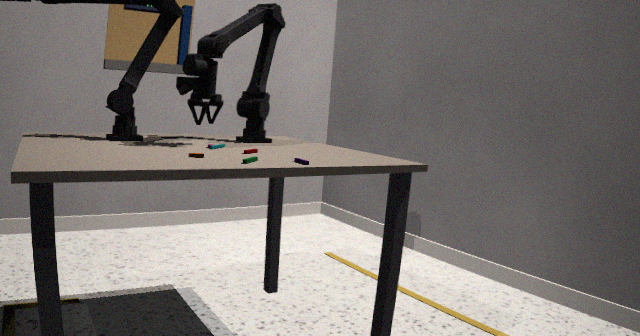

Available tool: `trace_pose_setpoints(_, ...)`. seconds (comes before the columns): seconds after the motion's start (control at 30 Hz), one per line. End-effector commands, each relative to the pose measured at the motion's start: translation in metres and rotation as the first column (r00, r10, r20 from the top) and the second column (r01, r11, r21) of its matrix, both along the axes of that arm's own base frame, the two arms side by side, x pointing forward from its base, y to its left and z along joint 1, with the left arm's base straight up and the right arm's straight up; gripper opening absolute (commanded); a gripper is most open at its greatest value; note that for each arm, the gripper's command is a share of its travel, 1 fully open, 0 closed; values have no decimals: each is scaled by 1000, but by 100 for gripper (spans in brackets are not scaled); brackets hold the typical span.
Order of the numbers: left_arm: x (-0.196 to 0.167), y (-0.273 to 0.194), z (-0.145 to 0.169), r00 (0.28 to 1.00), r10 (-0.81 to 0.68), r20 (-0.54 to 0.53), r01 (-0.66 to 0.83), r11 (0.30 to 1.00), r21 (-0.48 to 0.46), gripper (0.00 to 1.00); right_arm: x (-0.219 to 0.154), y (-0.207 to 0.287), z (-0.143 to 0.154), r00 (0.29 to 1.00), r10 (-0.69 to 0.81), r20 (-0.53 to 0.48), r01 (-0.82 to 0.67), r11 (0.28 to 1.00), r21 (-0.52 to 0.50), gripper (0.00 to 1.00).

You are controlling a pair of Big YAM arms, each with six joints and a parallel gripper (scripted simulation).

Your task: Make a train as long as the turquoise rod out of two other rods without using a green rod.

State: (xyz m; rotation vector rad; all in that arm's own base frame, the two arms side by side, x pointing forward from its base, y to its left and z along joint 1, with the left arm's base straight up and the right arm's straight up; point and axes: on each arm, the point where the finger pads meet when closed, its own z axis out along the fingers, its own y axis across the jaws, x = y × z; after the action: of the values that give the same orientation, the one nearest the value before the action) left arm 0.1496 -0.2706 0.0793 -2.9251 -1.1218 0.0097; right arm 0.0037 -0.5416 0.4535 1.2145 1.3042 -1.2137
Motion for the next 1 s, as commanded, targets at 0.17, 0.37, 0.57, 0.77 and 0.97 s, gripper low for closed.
trace_pose_setpoints(0.17, 12, -20, 18, 998, 45, 34, -43, 998, -55, 100, -5, -3, 47, 998, -14, 60, 17, 998, -60, 100)
trace_pose_setpoints(0.37, 10, -21, 18, 999, 32, 34, -30, 998, -55, 100, -5, -3, 47, 998, -14, 60, 17, 998, -60, 100)
trace_pose_setpoints(0.57, 8, -13, 12, 999, 31, 25, -30, 999, -38, 100, -5, -3, 47, 998, -14, 60, 17, 998, -60, 100)
trace_pose_setpoints(0.77, 8, -13, 12, 999, 31, 25, -30, 999, -38, 100, -5, -3, 47, 998, -14, 60, 17, 998, -60, 100)
trace_pose_setpoints(0.97, 8, -13, 12, 999, 31, 25, -30, 999, -38, 100, -5, -3, 47, 998, -14, 60, 17, 998, -60, 100)
